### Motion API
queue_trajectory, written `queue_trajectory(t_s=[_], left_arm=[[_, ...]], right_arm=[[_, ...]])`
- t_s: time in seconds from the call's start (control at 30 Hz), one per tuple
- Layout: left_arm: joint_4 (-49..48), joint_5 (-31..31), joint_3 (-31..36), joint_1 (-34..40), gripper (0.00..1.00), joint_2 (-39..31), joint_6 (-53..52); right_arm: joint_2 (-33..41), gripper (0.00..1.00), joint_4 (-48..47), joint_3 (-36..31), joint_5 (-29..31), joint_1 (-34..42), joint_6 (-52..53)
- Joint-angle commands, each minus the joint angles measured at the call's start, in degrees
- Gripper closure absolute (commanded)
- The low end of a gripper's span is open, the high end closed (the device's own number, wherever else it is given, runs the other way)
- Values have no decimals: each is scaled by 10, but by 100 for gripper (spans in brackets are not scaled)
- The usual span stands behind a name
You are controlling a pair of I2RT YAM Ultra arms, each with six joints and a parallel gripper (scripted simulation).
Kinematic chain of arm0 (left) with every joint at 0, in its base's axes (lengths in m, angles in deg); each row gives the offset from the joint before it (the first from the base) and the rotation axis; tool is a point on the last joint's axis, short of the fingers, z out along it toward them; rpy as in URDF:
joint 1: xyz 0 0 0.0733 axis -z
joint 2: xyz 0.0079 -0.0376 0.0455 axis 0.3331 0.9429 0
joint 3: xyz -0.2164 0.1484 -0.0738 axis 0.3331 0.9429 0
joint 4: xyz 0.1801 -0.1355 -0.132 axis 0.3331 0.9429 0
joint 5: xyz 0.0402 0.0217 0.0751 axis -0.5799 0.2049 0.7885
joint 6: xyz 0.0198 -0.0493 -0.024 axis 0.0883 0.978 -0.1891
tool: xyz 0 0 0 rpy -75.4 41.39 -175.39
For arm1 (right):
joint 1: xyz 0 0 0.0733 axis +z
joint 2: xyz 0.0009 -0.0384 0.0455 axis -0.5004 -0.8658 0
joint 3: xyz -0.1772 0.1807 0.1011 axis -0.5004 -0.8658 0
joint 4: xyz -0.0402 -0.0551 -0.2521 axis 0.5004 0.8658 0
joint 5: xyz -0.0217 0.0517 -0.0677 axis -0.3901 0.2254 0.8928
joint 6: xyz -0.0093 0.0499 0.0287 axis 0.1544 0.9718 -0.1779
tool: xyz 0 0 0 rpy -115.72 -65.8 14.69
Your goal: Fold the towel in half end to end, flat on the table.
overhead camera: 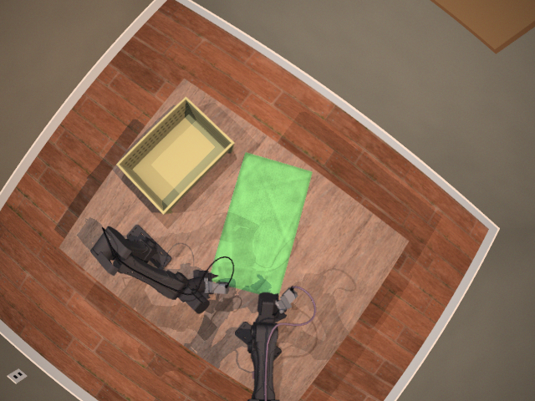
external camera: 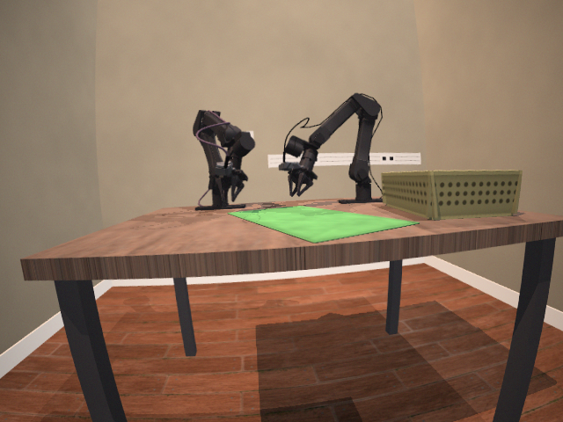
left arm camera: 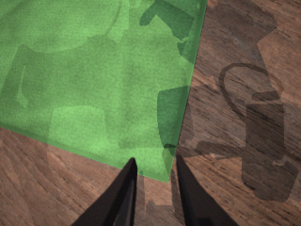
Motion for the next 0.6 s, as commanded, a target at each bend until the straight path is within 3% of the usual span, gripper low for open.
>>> queue_trajectory(t_s=[0.0,0.47,0.5,0.57], left_arm=[[0,12,-20,4,66,1,3],[-18,12,-19,-2,66,-4,5],[-38,12,16,-2,66,26,5],[-39,12,16,-2,66,27,5]], right_arm=[[-8,66,-13,23,4,-7,-5],[-7,66,-31,12,8,-9,-9],[-18,66,-51,-25,10,-3,-7],[-20,66,-54,-25,10,-4,-8]])
